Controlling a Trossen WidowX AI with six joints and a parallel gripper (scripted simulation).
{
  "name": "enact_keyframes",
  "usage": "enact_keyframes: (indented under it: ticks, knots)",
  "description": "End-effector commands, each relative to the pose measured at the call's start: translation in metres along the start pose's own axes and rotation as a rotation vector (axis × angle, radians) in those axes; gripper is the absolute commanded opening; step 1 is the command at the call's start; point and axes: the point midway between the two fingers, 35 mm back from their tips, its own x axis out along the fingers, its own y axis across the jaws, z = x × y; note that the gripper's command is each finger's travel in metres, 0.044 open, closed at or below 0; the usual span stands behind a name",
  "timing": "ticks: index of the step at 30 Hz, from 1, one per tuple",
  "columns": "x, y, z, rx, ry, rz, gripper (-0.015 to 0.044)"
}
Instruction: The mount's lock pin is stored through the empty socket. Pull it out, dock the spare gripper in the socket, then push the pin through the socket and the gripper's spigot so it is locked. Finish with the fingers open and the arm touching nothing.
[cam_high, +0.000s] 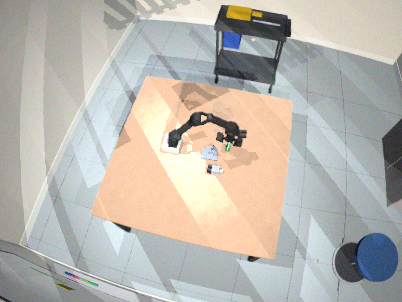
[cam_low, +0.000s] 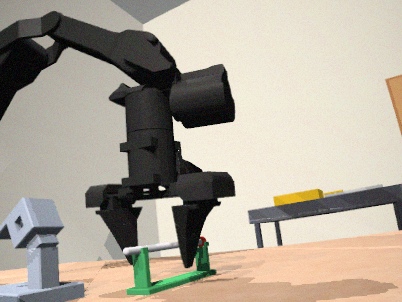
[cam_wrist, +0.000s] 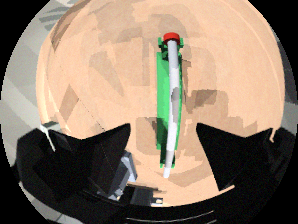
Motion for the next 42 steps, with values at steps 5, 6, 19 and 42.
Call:
enact_keyframes:
  ticks: [5, 6, 19, 42]
  knots:
    - [-0.016, 0.003, 0.001, 0.001, 0.002, 0.009, 0.044]
    - [-0.017, 0.004, 0.001, 0.001, 0.003, 0.011, 0.044]
    - [-0.036, 0.012, 0.001, 0.006, 0.012, 0.048, 0.044]
    - [-0.072, 0.025, 0.002, 0.012, 0.025, 0.103, 0.044]
